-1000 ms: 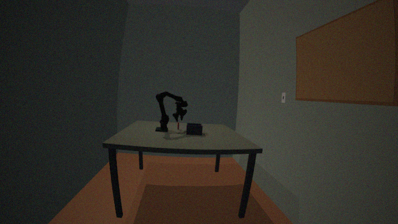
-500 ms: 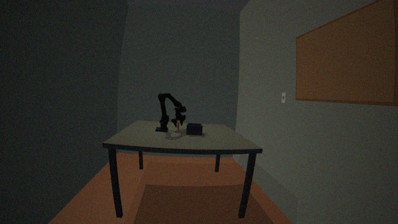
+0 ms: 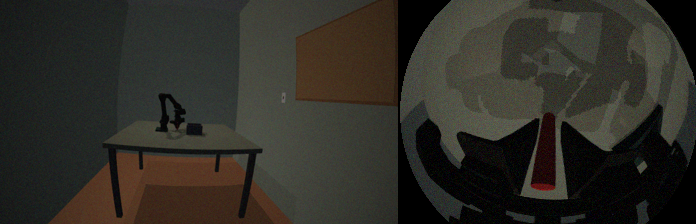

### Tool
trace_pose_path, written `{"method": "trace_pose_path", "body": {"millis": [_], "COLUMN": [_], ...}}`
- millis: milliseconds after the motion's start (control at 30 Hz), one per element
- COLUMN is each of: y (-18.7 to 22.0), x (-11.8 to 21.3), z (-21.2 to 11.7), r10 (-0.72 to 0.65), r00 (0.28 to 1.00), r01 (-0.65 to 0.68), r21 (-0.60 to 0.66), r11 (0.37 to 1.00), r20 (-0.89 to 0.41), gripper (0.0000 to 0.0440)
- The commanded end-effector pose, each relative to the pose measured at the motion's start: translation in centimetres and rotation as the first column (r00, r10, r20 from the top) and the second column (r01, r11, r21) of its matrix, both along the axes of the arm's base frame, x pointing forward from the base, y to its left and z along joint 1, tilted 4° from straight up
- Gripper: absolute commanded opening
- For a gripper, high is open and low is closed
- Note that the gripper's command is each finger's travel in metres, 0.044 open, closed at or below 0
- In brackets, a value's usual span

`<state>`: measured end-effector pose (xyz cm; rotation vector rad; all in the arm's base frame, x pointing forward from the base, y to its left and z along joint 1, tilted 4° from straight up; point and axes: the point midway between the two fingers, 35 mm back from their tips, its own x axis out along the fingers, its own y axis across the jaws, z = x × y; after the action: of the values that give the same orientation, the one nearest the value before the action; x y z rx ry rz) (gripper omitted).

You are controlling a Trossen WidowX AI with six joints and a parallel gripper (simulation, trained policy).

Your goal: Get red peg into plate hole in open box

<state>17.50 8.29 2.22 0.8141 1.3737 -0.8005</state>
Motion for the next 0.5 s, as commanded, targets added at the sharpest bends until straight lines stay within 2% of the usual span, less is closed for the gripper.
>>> {"method": "trace_pose_path", "body": {"millis": [0,33,467], "y": [0.1,0.1,-2.1], "x": [0.0,0.0,0.9], "z": [0.1,0.2,3.6], "r10": [0.0,0.001,0.105], "r00": [1.0,1.0,0.992], "r01": [0.0,0.0,-0.1], "r21": [0.024,0.03,-0.063], "r11": [1.0,1.0,0.993], "r20": [-0.021,-0.026,0.076], "gripper": [0.0016,0.0,0.0]}}
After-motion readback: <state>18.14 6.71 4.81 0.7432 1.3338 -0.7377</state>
